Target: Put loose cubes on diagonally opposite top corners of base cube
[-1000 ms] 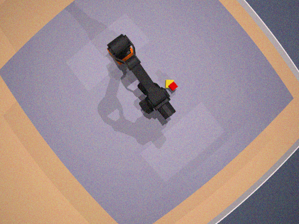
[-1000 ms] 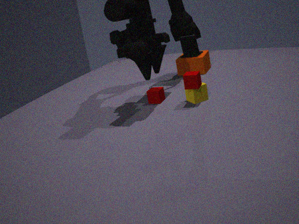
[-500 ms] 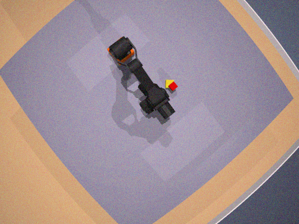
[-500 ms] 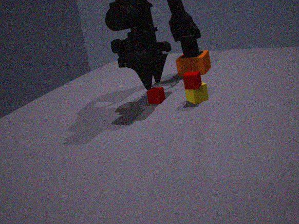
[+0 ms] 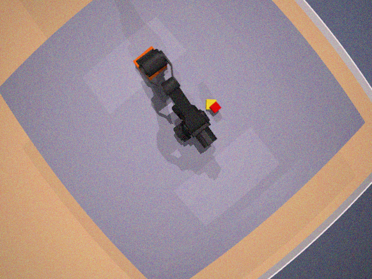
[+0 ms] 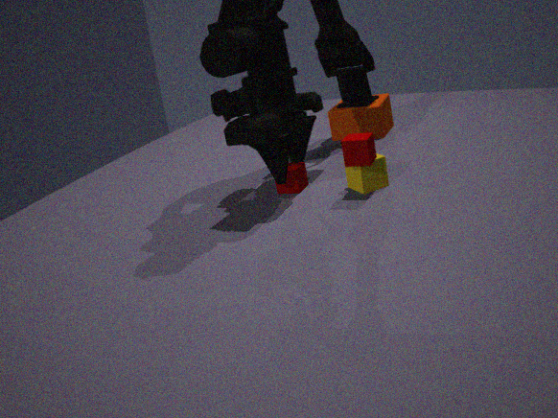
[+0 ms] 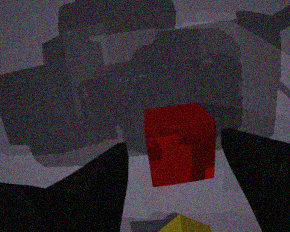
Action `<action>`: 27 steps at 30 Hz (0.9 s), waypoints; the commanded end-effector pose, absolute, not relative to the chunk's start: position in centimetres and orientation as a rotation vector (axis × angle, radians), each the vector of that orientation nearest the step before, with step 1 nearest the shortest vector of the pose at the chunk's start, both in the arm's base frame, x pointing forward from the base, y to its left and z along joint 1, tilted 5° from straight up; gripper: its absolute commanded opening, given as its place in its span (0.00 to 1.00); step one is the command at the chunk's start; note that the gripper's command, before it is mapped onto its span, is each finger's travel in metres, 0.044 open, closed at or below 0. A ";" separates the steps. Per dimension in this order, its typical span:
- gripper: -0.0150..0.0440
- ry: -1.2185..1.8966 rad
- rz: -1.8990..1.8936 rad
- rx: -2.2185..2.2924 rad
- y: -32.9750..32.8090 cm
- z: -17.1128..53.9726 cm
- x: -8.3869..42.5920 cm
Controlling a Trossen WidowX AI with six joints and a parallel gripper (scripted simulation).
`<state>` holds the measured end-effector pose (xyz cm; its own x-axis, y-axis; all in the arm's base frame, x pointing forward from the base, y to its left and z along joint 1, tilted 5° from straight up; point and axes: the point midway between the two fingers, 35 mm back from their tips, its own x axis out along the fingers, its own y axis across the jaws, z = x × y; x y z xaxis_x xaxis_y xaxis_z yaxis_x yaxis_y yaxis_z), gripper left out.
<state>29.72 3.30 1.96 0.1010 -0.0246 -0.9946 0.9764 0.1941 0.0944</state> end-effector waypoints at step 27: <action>0.43 1.203 -1.010 1.085 3.5 7.0 29.7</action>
